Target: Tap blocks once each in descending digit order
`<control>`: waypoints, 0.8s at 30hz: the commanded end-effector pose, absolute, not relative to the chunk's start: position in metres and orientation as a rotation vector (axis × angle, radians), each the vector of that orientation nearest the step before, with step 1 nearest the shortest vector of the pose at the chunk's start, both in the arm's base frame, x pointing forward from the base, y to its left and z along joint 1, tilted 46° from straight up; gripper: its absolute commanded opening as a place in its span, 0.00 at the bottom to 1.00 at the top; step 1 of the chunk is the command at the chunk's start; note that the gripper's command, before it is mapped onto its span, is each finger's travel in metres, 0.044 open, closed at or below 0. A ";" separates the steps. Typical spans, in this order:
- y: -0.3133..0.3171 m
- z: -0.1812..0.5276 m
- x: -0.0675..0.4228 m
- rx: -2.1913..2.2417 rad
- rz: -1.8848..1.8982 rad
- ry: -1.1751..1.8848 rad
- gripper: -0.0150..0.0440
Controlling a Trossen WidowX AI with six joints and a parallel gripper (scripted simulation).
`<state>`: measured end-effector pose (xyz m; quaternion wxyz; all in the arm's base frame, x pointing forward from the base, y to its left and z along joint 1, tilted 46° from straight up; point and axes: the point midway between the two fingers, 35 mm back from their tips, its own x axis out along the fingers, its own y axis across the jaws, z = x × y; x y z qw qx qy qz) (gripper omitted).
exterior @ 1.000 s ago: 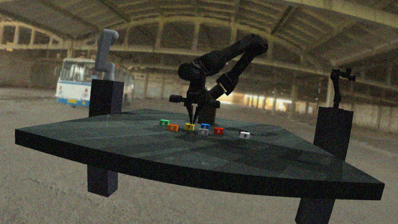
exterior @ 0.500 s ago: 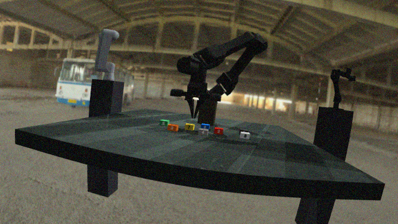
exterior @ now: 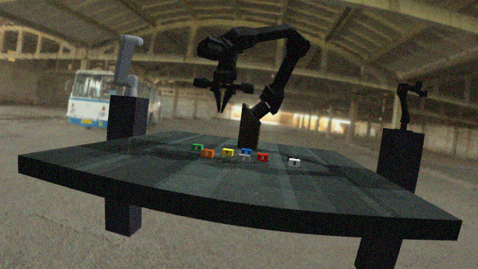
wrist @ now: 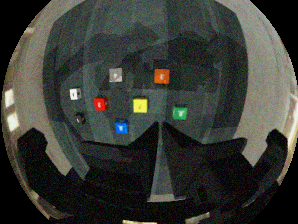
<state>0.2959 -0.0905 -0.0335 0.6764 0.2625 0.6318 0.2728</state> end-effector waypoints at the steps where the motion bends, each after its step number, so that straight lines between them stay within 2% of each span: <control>1: -0.126 -0.071 0.284 0.607 0.606 1.434 0.29; 8: -0.140 -0.088 0.278 0.607 0.608 1.433 0.29; 14: -0.084 -0.143 0.282 0.610 0.611 1.431 0.29; 24: -0.076 -0.150 0.283 0.610 0.612 1.431 0.29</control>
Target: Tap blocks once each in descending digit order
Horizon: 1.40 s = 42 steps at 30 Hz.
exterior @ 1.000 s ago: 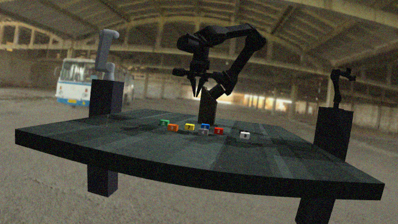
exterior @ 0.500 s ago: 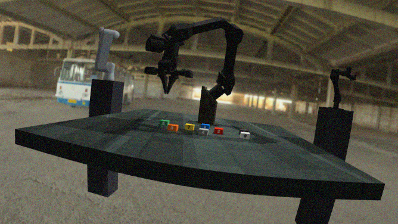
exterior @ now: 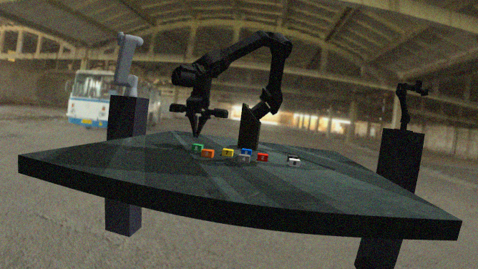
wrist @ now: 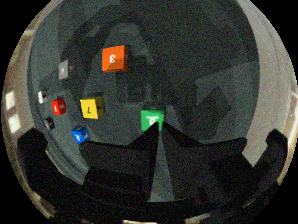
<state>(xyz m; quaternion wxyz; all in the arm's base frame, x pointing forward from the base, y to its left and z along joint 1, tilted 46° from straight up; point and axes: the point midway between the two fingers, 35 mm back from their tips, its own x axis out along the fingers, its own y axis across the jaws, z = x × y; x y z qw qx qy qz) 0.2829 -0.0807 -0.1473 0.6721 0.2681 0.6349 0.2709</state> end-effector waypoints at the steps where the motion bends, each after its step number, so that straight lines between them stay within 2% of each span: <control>1: -0.075 -0.151 0.283 0.610 0.612 1.431 0.29; 21: -0.060 -0.166 0.283 0.611 0.613 1.430 0.29; 29: -0.084 -0.143 0.282 0.610 0.611 1.431 0.29; 34: -0.138 -0.090 0.279 0.607 0.608 1.433 0.29; 42: -0.134 -0.079 0.286 0.605 0.604 1.434 0.29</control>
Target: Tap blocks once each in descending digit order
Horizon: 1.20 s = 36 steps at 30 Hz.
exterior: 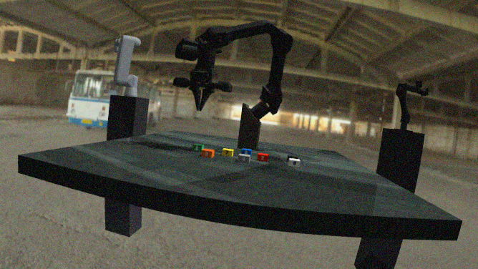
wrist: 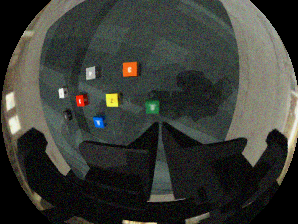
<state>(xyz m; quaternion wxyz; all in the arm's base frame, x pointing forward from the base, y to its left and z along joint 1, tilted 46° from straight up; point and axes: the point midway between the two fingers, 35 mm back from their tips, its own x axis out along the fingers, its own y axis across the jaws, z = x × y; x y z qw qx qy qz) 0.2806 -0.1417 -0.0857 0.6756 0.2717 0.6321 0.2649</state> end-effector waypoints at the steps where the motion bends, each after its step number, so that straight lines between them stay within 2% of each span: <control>1: -0.125 -0.069 0.296 0.603 0.600 1.435 0.29; 7: -0.048 0.012 0.347 0.607 0.602 1.431 0.29; 11: -0.014 0.042 0.355 0.616 0.618 1.429 0.29; 17: -0.012 0.040 0.356 0.616 0.618 1.429 0.29; 22: 0.042 -0.011 0.359 0.619 0.621 1.427 0.29; 36: 0.054 -0.023 0.360 0.619 0.622 1.427 0.29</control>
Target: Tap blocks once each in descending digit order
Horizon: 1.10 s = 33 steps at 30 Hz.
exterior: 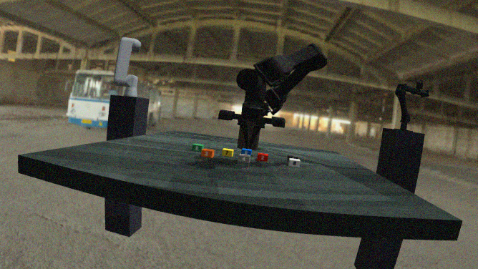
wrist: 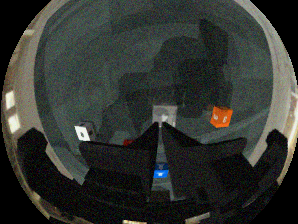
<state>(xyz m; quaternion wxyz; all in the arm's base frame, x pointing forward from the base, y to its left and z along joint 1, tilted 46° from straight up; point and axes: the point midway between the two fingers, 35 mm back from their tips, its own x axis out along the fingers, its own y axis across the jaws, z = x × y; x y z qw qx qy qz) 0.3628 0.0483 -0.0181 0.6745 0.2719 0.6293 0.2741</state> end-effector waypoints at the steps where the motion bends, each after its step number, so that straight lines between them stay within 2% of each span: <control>1: 0.055 -0.024 0.360 0.619 0.622 1.427 0.29; 17: 0.066 -0.034 0.360 0.621 0.623 1.427 0.29; 25: 0.042 -0.011 0.359 0.619 0.621 1.427 0.29; 30: -0.012 0.040 0.356 0.616 0.618 1.429 0.29; 33: -0.014 0.042 0.355 0.616 0.618 1.429 0.29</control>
